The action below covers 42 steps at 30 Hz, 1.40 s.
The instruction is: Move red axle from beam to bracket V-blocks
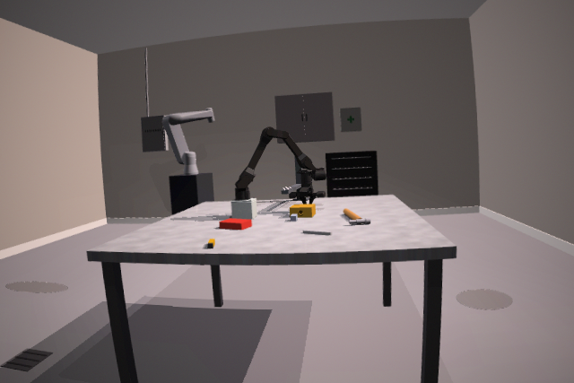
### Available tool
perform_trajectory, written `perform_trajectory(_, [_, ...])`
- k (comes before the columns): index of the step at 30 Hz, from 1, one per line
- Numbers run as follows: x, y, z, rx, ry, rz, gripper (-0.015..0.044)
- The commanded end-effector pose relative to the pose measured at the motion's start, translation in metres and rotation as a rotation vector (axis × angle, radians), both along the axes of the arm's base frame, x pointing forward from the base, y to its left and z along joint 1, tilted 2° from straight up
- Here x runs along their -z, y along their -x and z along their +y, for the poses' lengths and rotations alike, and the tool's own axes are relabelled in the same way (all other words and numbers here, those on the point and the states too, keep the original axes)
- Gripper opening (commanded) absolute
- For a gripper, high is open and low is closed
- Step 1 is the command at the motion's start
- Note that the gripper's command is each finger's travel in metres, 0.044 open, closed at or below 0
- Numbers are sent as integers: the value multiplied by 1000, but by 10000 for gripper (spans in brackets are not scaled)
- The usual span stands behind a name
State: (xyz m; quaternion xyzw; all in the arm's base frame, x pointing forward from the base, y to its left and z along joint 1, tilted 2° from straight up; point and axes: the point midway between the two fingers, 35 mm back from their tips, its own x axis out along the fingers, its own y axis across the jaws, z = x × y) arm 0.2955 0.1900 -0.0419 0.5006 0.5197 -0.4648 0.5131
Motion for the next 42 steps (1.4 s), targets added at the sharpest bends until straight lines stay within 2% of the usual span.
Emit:
perform_trajectory(1, [-4,-1,0,0,0,0,0])
perform_trajectory(20, [-136,-1,-3,7,1,2,0])
perform_trajectory(28, [-136,6,4,8,1,2,0])
perform_trajectory(42, [-138,73,52,11,-2,8,0])
